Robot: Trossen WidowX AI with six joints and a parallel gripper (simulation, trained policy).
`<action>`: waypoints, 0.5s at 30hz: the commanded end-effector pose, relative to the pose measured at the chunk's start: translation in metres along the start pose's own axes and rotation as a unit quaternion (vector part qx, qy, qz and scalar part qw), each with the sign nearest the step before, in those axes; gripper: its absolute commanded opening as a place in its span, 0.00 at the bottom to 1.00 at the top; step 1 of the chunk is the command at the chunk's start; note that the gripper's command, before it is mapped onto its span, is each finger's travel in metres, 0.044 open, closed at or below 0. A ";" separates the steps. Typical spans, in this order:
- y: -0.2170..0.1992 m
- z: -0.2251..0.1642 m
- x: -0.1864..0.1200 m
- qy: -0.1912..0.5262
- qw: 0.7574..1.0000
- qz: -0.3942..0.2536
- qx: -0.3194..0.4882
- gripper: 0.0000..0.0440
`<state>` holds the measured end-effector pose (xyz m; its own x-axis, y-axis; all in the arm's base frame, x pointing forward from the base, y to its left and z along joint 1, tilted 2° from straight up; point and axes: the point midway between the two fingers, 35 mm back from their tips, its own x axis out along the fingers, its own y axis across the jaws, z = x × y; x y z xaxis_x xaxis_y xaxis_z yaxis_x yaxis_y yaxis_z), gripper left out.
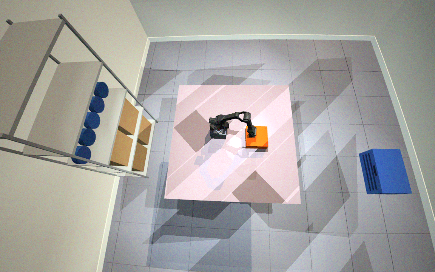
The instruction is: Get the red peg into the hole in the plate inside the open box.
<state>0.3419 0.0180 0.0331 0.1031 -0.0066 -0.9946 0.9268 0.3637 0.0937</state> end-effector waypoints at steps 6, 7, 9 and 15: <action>-0.002 0.002 0.014 0.000 1.000 -0.016 -0.015 0.16; -0.002 0.002 0.016 0.001 1.000 -0.018 -0.016 0.19; -0.002 0.001 0.019 0.004 1.000 -0.020 -0.017 0.24; 0.001 -0.001 0.015 0.036 0.999 -0.023 -0.006 0.29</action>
<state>0.3408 0.0198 0.0155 0.0384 0.0235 -0.9990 0.9218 0.3850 0.0445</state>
